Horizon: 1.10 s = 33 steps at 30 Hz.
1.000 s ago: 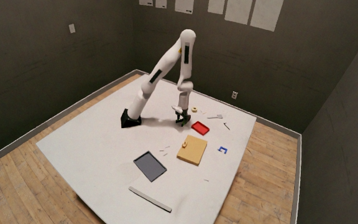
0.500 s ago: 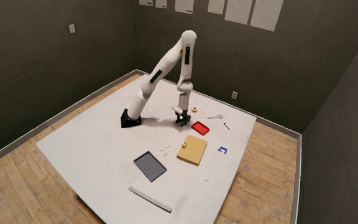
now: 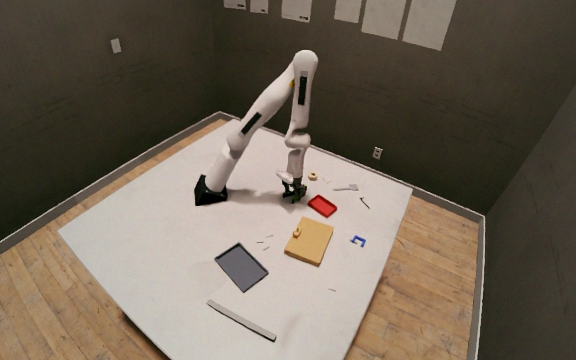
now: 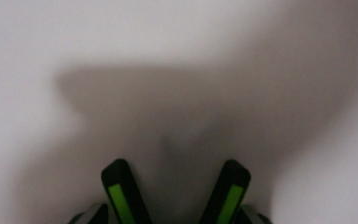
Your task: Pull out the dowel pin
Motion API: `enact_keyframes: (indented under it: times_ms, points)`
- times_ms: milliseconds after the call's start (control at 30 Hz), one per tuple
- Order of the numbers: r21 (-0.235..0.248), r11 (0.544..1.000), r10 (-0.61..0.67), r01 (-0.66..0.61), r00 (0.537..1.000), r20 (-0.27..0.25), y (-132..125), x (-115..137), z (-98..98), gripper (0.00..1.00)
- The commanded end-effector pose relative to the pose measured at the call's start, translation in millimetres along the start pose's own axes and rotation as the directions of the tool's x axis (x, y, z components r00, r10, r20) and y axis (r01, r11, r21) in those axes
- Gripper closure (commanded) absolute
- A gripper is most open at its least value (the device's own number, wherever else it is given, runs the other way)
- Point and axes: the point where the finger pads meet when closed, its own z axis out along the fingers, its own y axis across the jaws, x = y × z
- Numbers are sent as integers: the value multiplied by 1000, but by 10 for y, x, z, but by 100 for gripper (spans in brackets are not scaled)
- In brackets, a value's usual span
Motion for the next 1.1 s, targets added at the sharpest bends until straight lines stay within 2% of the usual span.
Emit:
enact_keyframes:
  times_ms: [0,1067]
  points:
    - [-3,1000,-4,4,1000,-9,32,36,20,23]
    - [-3,1000,-4,4,1000,-9,31,35,59,23]
